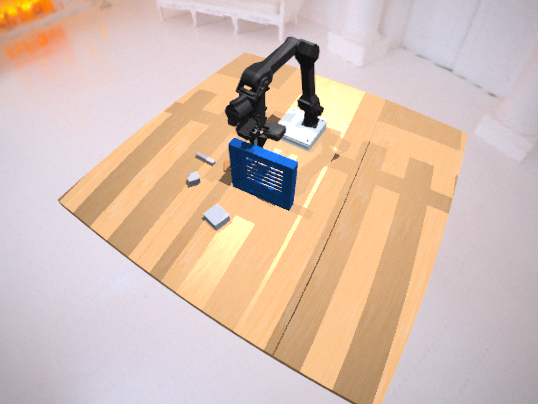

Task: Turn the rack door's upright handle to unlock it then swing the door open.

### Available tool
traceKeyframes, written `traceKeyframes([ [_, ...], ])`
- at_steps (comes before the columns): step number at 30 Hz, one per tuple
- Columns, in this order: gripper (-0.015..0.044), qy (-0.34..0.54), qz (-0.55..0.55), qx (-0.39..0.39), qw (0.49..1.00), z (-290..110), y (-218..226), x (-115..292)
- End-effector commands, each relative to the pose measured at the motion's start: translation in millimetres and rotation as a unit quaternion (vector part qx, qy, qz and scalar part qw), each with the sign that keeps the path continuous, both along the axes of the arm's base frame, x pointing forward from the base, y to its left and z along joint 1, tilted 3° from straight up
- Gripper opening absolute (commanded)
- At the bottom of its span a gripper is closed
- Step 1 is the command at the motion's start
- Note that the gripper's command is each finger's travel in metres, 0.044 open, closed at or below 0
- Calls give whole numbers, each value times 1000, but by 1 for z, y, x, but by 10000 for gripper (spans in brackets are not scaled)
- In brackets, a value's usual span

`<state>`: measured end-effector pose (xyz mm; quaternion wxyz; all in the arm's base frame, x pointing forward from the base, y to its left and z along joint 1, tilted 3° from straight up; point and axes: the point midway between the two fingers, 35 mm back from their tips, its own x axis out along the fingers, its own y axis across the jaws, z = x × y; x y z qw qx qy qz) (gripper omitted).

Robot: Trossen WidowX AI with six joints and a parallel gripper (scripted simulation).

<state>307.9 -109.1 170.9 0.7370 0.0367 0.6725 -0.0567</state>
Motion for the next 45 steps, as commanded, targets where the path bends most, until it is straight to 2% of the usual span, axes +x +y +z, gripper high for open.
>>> traceKeyframes([
  [1, 115, 2, -3, -1, 1000, -1, 0, -1],
  [14, 28, 2, -3, -1, 1000, -1, 0, -1],
  [19, 26, 1, -19, 0, 1000, -1, 0, -1],
  [25, 26, -4, -161, 13, 987, -1, 0, -1],
  [32, 26, -10, -327, 27, 944, -1, 0, -1],
  [38, 26, -15, -462, 39, 886, -1, 0, -1],
  [45, 26, -20, -607, 52, 793, -1, 0, -1],
])
